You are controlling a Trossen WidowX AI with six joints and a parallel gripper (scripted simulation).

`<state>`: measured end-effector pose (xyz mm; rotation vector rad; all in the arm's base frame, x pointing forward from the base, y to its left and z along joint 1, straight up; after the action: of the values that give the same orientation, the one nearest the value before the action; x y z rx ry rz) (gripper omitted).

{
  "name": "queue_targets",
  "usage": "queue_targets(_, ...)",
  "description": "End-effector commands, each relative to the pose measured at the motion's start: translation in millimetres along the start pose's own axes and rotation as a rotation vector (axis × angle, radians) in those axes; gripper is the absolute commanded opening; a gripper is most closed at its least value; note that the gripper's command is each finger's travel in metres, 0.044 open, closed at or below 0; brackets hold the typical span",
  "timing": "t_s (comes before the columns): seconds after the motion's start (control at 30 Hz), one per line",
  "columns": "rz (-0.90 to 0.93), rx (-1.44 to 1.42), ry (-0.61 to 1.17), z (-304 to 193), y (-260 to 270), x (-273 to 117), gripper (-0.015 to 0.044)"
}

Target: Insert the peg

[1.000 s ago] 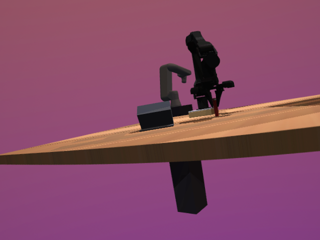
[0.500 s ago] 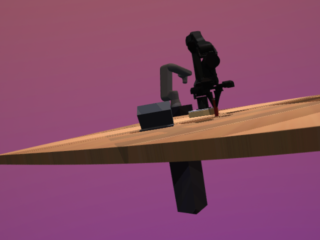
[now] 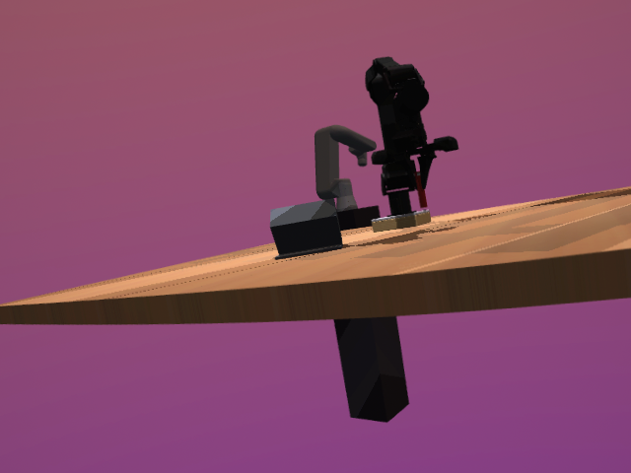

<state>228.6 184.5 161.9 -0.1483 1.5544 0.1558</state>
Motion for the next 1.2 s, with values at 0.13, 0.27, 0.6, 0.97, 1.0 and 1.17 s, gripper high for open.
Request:
queue_targets(0.13,0.007,0.003,-0.003,-1,-1,-31,0.0000)
queue_targets(0.27,0.010,0.015,-0.003,0,-3,-31,0.0000)
queue_targets(0.6,0.045,0.128,-0.006,5,-13,-29,0.0000)
queue_targets(0.97,0.086,0.259,-0.008,11,-25,-27,0.0000)
queue_targets(1.0,0.090,0.271,-0.008,12,-26,-27,0.0000)
queue_targets(1.17,0.109,0.331,-0.008,14,-31,-26,0.0000)
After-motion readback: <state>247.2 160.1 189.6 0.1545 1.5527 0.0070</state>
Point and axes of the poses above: the point midway between the two fingers, 35 mm back from their tips, its own x axis out along the fingers, its own y axis across the jaws, z = x × y, the point moved 7 cm from there along -x, back along the fingers, and after that the axes turned 2 degrees about -x, right-handed, at the moved point
